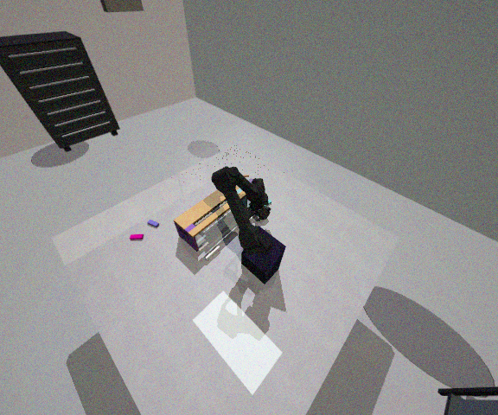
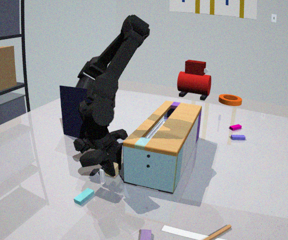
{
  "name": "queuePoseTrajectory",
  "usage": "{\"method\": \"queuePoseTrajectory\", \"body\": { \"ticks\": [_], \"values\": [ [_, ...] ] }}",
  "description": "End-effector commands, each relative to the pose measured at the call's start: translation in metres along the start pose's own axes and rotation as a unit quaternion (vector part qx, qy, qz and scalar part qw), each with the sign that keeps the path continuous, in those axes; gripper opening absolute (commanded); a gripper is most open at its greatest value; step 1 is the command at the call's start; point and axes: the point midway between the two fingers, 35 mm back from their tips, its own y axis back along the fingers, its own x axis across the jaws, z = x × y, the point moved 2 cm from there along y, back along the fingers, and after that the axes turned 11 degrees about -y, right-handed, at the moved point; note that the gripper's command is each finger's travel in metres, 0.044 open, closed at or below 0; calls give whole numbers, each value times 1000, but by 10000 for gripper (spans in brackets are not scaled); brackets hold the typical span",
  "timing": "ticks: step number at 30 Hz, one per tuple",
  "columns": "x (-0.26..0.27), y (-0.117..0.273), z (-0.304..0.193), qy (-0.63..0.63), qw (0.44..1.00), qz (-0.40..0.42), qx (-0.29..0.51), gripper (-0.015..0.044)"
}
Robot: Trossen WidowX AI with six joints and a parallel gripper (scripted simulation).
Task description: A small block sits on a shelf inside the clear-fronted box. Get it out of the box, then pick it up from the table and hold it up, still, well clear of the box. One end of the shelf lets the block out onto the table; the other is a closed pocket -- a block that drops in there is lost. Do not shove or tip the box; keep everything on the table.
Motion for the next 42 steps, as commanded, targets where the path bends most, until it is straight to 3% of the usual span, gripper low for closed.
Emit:
{"method": "queuePoseTrajectory", "body": {
  "ticks": [1,9,16,42],
  "values": [
    [1,14,-8,0,1000,3,2,0],
    [-2,53,-24,2,1000,4,1,0],
    [-4,58,-26,-3,1000,7,1,0],
    [-50,131,-42,-192,976,93,41,0]
  ]
}}
